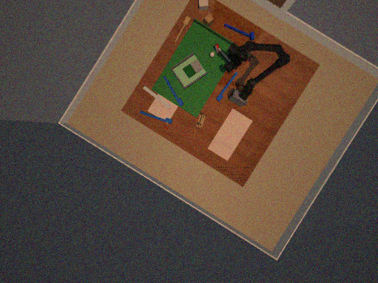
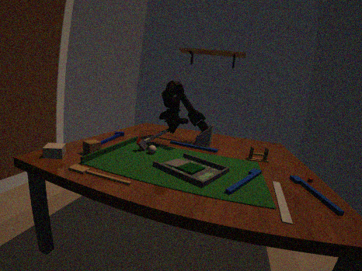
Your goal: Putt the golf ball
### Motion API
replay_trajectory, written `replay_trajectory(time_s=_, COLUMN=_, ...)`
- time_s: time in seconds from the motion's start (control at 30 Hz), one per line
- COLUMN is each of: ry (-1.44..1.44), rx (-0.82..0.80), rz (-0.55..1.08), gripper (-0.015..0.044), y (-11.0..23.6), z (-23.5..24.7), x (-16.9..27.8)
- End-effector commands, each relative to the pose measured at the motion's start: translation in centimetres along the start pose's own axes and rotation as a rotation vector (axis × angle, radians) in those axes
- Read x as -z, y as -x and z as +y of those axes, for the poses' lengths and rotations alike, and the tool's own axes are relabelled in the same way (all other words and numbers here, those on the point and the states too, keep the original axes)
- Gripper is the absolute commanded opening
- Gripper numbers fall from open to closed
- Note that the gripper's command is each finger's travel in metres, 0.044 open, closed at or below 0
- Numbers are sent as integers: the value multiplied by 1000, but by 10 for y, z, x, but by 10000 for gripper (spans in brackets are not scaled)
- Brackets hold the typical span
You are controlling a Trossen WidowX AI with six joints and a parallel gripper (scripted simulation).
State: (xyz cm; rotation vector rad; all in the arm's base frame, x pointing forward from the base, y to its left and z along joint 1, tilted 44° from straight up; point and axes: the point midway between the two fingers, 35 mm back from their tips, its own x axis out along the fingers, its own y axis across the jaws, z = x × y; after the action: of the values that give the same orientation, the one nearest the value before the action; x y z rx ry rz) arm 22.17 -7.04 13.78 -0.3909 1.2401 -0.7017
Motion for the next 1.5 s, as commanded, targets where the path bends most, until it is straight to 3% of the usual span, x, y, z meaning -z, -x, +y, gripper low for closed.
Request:
replay_trajectory(time_s=0.0, ry=-2, rx=0, rz=-1, gripper=0, y=0, z=-1, x=0)
replay_trajectory(time_s=0.53, ry=-2, rx=7, rz=0, gripper=0, y=-3, z=-25, x=-1)
replay_trajectory(time_s=0.87, ry=0, rx=-4, rz=-7, gripper=0, y=-3, z=106, x=-1)
replay_trajectory(time_s=1.1, ry=0, rx=-5, rz=-7, gripper=0, y=5, z=109, x=-1)
replay_trajectory(time_s=1.47, ry=1, rx=-5, rz=-5, gripper=0, y=56, z=109, x=0)
